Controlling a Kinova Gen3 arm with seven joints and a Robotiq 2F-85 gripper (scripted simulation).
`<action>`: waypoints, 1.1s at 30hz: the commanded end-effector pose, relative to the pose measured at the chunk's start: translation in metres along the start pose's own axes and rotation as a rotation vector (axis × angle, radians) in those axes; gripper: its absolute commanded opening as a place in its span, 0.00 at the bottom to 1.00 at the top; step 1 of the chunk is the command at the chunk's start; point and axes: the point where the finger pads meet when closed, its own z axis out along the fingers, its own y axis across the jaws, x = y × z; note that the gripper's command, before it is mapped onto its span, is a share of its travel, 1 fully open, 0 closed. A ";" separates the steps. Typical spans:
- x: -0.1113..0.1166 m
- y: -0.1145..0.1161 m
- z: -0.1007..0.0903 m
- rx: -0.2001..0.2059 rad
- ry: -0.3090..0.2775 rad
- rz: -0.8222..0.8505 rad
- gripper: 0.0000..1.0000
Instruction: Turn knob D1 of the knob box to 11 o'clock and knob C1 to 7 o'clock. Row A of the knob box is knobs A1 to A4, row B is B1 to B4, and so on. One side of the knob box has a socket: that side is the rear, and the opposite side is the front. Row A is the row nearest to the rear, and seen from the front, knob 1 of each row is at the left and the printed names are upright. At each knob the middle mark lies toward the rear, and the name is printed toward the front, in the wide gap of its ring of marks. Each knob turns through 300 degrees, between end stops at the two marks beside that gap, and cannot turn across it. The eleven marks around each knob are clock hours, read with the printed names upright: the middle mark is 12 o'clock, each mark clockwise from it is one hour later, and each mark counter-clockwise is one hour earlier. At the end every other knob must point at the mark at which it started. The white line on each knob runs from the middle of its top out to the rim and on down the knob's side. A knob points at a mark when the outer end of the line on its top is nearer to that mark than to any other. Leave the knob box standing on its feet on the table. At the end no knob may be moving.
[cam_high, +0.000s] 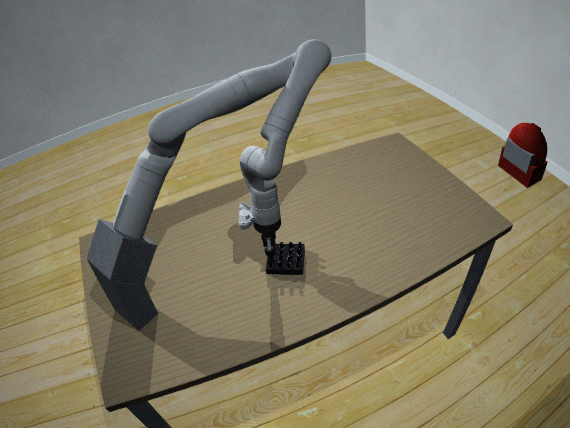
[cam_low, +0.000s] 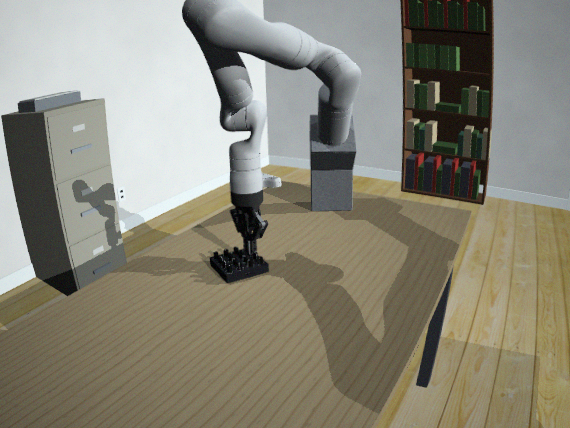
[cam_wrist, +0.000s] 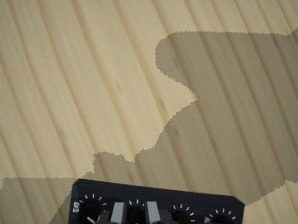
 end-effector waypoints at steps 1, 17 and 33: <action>0.000 0.000 0.000 0.000 -0.001 -0.026 0.08; 0.000 0.000 0.000 0.000 -0.001 -0.244 0.08; 0.000 0.000 0.000 0.000 -0.001 -0.512 0.08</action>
